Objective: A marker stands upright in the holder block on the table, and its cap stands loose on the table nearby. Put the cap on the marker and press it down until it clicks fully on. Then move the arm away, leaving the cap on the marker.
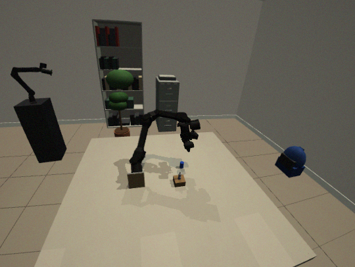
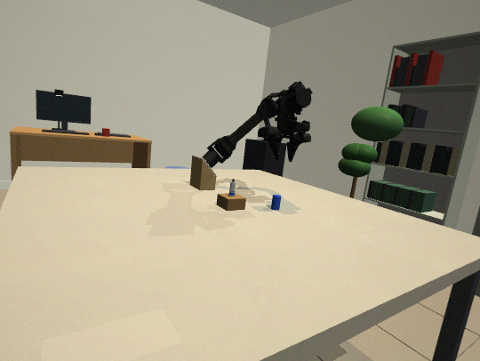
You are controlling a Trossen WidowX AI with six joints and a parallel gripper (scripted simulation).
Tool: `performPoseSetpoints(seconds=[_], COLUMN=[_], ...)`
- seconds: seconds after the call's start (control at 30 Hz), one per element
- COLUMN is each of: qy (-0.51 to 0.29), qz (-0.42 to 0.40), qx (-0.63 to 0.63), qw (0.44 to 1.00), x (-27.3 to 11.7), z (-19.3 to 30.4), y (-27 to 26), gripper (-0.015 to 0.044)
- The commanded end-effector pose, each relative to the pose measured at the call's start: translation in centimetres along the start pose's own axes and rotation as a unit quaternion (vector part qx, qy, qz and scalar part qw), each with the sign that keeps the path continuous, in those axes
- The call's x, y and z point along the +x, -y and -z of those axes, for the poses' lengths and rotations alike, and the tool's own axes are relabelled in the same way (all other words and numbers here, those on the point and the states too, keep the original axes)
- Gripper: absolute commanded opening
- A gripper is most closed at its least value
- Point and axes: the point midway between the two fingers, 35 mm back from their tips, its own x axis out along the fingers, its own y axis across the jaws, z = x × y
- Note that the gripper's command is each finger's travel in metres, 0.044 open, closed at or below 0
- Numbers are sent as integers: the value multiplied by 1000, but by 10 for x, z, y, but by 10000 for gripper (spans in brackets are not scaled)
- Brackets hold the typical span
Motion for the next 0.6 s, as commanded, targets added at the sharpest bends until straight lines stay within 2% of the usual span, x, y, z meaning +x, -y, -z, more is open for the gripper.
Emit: performPoseSetpoints(seconds=[0.0,0.4,0.57], qy=[-95,-112,-112], qz=[-17,-17,-18], qx=[86,101,101], qw=[992,988,988], x=[47,56,88], z=[25,38,45], y=[-14,-16,-18], gripper=[253,253,253])
